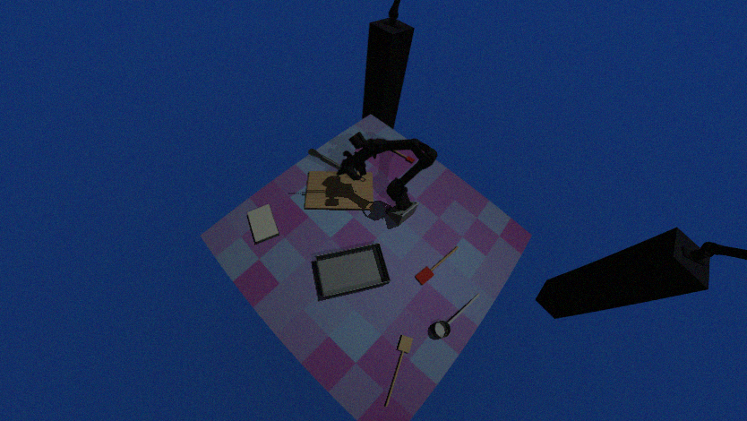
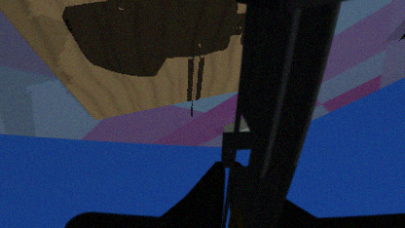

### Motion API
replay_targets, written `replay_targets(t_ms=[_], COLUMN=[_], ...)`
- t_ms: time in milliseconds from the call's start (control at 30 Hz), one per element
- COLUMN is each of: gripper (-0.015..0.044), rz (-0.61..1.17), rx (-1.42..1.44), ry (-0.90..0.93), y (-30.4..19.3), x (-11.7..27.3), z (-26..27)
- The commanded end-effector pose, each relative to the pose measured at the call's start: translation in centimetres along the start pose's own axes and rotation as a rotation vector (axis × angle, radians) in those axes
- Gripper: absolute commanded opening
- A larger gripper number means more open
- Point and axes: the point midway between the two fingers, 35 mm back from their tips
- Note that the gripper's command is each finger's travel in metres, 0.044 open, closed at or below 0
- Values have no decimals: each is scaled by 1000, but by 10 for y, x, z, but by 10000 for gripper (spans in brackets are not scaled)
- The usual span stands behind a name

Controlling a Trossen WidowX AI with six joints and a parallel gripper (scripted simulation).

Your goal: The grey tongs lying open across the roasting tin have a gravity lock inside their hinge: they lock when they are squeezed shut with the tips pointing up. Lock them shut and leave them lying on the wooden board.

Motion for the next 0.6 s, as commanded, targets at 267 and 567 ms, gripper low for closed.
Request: replay_targets(t_ms=[267,567], gripper=[-150,-150], rz=[272,297], rx=[276,314], ry=[59,66], y=[-9,-9], x=[23,26], z=[-11,-13])
Point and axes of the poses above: the point midway between the two fingers, 35 mm back from their tips, its own x axis back along the fingers, its own z axis across the jaws, y = z × x, and after that the axes turned 6 degrees about x, right-handed
